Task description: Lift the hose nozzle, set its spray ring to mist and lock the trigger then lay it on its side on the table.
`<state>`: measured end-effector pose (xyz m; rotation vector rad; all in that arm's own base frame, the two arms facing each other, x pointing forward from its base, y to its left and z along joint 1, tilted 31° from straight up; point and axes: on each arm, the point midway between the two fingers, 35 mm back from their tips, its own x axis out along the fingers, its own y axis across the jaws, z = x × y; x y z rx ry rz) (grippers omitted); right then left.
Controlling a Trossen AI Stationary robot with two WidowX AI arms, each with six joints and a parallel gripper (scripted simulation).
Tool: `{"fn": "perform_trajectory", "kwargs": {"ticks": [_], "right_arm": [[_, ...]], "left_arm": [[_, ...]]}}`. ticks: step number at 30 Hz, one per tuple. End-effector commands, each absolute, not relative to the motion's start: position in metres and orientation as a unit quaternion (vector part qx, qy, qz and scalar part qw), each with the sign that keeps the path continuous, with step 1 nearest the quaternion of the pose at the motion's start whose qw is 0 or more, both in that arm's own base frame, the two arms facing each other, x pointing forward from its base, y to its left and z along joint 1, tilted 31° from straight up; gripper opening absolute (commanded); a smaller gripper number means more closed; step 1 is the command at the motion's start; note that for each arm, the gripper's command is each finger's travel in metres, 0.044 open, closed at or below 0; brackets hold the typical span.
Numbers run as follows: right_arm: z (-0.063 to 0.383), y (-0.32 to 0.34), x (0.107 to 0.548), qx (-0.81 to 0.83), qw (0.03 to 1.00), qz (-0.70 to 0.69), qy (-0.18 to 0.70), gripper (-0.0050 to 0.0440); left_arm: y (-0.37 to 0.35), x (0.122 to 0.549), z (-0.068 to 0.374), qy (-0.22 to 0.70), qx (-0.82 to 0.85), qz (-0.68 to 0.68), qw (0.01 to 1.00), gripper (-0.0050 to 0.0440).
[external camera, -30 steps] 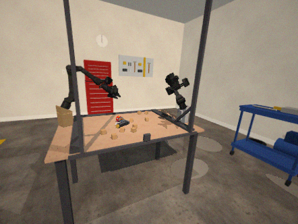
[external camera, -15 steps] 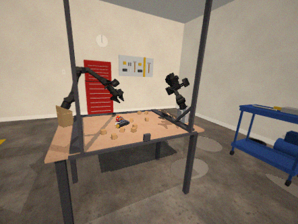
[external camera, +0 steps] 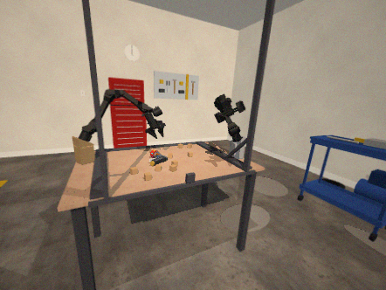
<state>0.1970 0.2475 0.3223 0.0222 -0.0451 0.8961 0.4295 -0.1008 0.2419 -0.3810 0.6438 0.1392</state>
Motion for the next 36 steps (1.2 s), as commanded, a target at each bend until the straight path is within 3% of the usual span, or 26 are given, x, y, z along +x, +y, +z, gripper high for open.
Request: {"fn": "perform_trajectory", "kwargs": {"ticks": [1, 36], "right_arm": [[0.329, 0.247, 0.196, 0.014, 0.9, 0.434, -0.031, 0.0407], [0.329, 0.247, 0.196, 0.014, 0.9, 0.434, -0.031, 0.0407]], "left_arm": [[-0.115, 0.435, 0.242, 0.331, -0.196, 0.079, 0.92, 0.0362], [-0.214, 0.437, 0.139, 0.463, -0.158, 0.235, 0.84, 0.0362]]}}
